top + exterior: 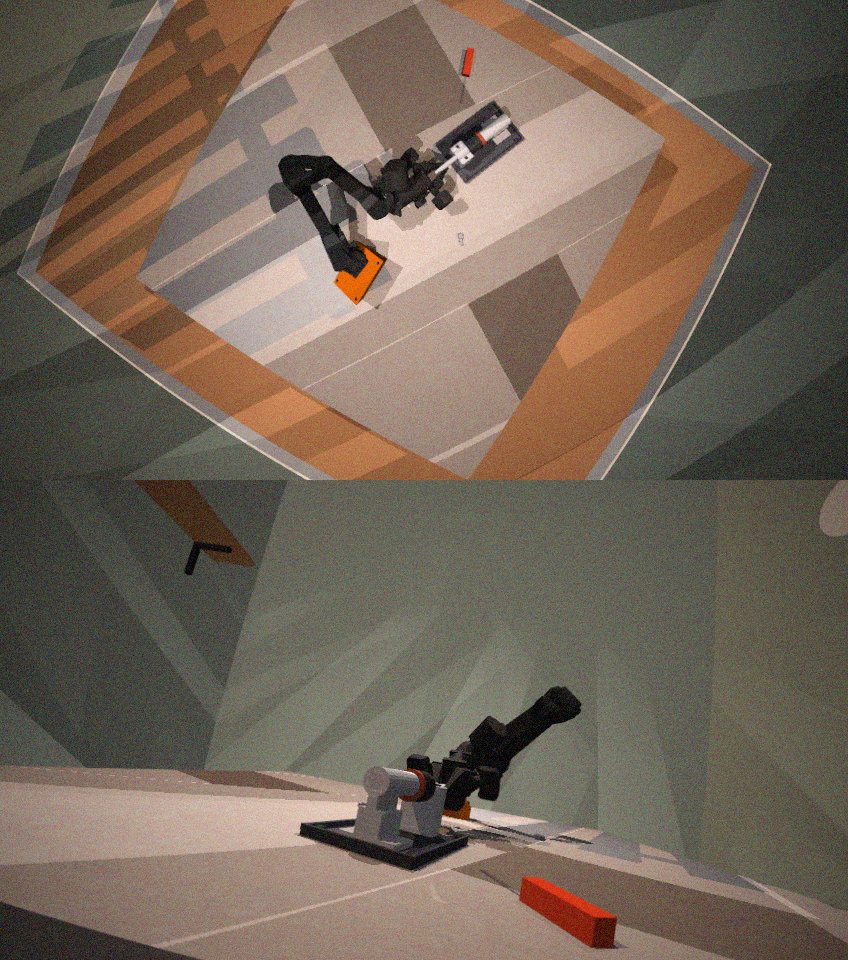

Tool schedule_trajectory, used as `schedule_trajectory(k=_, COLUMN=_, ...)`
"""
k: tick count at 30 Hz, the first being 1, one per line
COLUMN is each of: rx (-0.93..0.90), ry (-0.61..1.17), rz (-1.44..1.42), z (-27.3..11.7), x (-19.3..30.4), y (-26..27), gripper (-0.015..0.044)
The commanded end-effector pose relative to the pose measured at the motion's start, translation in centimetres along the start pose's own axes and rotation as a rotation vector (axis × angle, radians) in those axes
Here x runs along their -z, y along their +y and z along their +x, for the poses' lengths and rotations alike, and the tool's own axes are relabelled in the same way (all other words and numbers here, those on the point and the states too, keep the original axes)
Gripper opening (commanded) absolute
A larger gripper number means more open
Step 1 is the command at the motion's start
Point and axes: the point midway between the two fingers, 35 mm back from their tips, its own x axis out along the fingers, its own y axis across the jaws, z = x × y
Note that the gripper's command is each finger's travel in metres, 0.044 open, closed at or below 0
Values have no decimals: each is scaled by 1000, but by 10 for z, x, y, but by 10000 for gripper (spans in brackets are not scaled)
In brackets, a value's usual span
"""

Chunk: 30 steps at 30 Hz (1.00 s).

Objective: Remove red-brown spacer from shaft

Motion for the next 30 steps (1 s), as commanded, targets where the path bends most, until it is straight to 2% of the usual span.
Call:
schedule_trajectory(k=1, rx=-2, ry=1, rz=3, z=-1, x=0, y=0, gripper=0)
schedule_trajectory(k=30, rx=-2, ry=1, rz=3, z=-4, x=-2, y=1, gripper=0)
